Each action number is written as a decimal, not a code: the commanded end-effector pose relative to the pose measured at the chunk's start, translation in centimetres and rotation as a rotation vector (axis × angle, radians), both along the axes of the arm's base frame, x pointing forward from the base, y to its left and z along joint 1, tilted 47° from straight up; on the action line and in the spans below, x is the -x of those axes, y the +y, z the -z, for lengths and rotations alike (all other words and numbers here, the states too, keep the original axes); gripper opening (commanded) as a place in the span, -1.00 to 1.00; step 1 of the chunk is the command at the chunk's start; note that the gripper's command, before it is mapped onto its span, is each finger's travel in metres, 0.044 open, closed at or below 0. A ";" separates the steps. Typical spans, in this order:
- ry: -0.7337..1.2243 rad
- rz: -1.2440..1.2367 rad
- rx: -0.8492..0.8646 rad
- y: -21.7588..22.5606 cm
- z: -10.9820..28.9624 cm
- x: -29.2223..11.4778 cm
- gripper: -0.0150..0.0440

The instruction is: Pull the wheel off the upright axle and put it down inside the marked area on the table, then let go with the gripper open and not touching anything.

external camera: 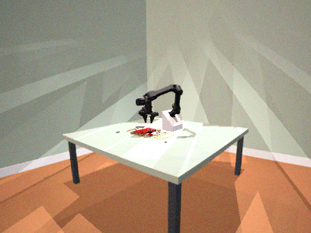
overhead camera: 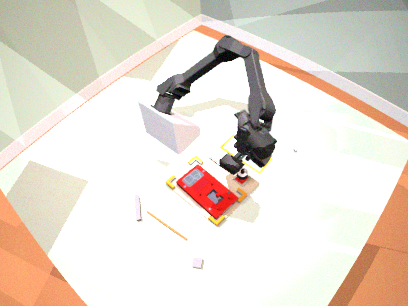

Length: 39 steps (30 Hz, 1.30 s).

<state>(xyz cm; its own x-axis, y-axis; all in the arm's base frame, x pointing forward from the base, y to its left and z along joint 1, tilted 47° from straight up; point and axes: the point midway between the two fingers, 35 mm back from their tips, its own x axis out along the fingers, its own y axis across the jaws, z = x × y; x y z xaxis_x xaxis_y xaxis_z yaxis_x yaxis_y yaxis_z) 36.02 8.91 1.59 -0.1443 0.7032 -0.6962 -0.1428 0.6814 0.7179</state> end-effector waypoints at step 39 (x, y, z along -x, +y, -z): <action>-0.002 -0.020 -0.005 5.7 4.3 2.1 -0.12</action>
